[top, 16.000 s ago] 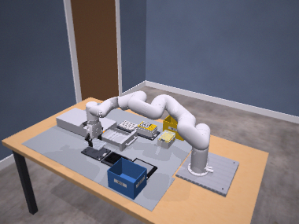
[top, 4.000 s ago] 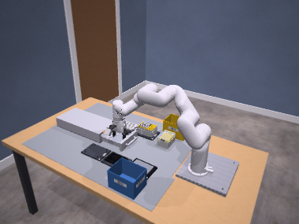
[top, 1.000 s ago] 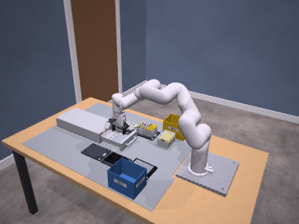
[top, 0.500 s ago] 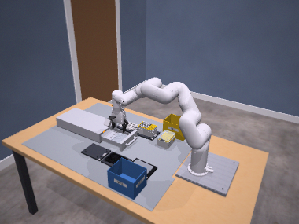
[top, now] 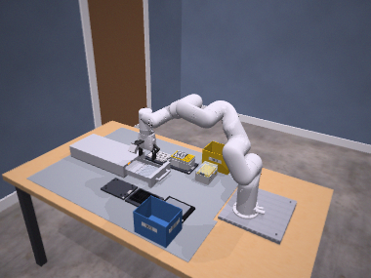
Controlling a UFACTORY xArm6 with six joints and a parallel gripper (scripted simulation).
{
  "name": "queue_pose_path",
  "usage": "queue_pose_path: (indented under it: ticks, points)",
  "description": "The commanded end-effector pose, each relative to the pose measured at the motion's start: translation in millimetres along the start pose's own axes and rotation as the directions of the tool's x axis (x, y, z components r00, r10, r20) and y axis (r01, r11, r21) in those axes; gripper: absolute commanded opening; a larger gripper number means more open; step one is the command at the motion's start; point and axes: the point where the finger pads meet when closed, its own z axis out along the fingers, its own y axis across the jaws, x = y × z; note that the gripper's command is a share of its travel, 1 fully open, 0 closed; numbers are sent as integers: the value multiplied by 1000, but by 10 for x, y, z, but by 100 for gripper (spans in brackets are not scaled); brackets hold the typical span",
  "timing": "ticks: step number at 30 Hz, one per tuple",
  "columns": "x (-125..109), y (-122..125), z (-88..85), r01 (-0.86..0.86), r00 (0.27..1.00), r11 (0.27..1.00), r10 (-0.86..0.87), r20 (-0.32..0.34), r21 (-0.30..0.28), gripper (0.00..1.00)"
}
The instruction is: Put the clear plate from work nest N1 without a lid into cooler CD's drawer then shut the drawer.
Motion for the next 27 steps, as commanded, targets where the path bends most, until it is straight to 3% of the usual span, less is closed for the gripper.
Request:
queue_pose_path:
  ticks: [1, 12, 23, 24, 27]
  points:
    - [0, 13, -94, 0, 1000, 1000, 0, 0, -5, 100]
    - [0, 12, -278, 0, 1000, 1000, 0, 0, -5, 100]
    - [0, 12, -324, 0, 1000, 1000, 0, 0, -5, 100]
    - [0, -37, -317, 0, 1000, 1000, 0, 0, -5, 0]
    - [0, -186, -294, 0, 1000, 1000, 0, 0, -5, 0]
